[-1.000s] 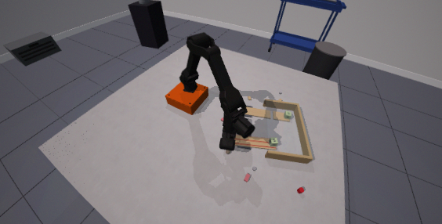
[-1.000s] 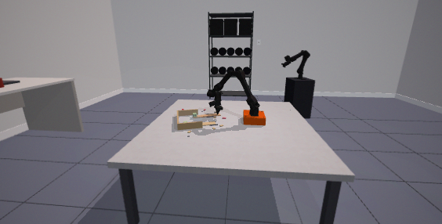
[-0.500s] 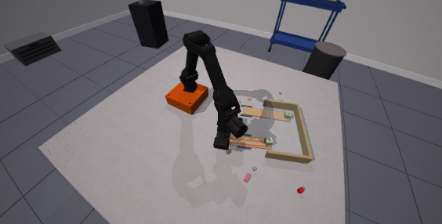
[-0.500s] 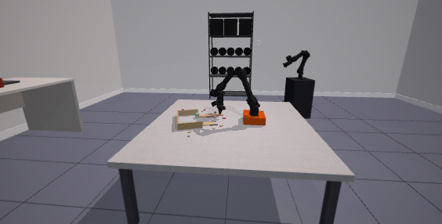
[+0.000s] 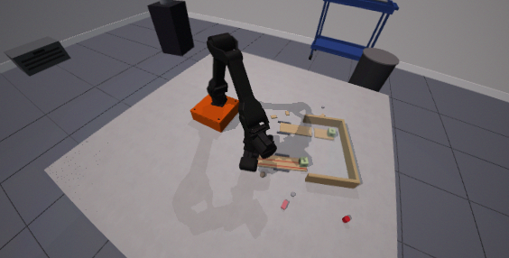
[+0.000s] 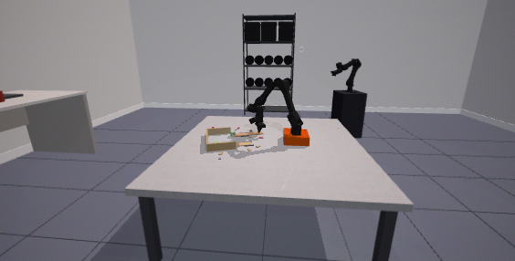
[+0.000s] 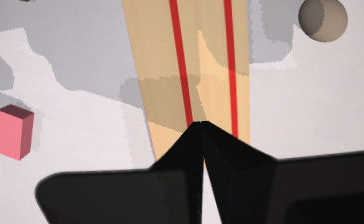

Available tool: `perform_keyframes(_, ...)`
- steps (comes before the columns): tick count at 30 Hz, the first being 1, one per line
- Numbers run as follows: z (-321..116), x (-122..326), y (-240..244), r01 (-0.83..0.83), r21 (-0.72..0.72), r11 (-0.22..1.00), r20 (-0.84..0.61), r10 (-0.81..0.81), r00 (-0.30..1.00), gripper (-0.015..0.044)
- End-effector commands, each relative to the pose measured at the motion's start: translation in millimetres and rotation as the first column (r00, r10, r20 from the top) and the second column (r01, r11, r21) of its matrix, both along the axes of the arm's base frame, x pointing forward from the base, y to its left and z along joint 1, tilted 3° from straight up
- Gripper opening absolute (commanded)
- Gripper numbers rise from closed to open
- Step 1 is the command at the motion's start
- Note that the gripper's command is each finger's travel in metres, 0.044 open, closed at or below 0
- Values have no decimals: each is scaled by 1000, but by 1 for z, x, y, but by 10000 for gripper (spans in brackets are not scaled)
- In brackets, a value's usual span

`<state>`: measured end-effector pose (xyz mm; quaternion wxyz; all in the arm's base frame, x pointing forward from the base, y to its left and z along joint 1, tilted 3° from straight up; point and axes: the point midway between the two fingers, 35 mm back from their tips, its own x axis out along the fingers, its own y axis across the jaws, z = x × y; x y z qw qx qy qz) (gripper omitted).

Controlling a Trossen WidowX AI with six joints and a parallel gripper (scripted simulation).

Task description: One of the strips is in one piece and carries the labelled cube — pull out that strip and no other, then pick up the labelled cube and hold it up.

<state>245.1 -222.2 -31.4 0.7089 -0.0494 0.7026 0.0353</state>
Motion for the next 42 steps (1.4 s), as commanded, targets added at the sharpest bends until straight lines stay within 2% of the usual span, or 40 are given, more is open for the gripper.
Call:
perform_keyframes(1,-6,-13,2,1,10,1000,-27,0,1000,0)
perform_keyframes(27,-6,-45,-2,1,10,1000,-30,0,1000,0)
perform_keyframes(32,40,-36,-6,1,9,1000,-28,-1,1000,0)
perform_keyframes(36,42,-36,-6,1,9,1000,-29,0,1000,0)
perform_keyframes(40,44,-14,-4,-172,13,985,-28,172,985,105)
perform_keyframes(42,45,-7,-3,-181,13,983,-27,181,983,157)
